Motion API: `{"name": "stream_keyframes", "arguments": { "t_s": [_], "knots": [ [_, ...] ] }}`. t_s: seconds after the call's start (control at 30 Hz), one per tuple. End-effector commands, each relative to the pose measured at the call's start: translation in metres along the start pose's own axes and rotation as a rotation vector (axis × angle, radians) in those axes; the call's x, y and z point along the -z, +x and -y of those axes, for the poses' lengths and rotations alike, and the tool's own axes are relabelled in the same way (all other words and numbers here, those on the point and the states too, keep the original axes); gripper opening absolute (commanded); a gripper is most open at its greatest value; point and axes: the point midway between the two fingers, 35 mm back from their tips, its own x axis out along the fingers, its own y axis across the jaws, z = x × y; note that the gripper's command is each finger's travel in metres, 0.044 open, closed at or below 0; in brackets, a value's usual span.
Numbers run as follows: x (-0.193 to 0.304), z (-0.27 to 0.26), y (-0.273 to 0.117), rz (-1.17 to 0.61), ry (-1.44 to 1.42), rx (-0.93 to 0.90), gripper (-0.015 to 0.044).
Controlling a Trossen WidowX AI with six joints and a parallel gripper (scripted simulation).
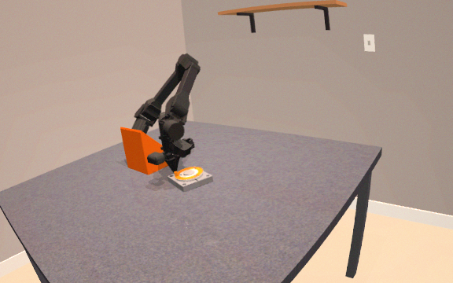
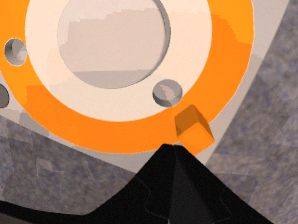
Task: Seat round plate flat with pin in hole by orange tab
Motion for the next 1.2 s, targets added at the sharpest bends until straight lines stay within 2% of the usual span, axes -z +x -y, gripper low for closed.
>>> {"name": "stream_keyframes", "arguments": {
  "t_s": [0.0,1.17],
  "knots": [
    [-0.007,0.006,-0.002,0.015,-0.023,0.030,0.0000],
    [-0.023,0.016,-0.003,0.016,-0.024,0.030,0.0000]
  ]
}}
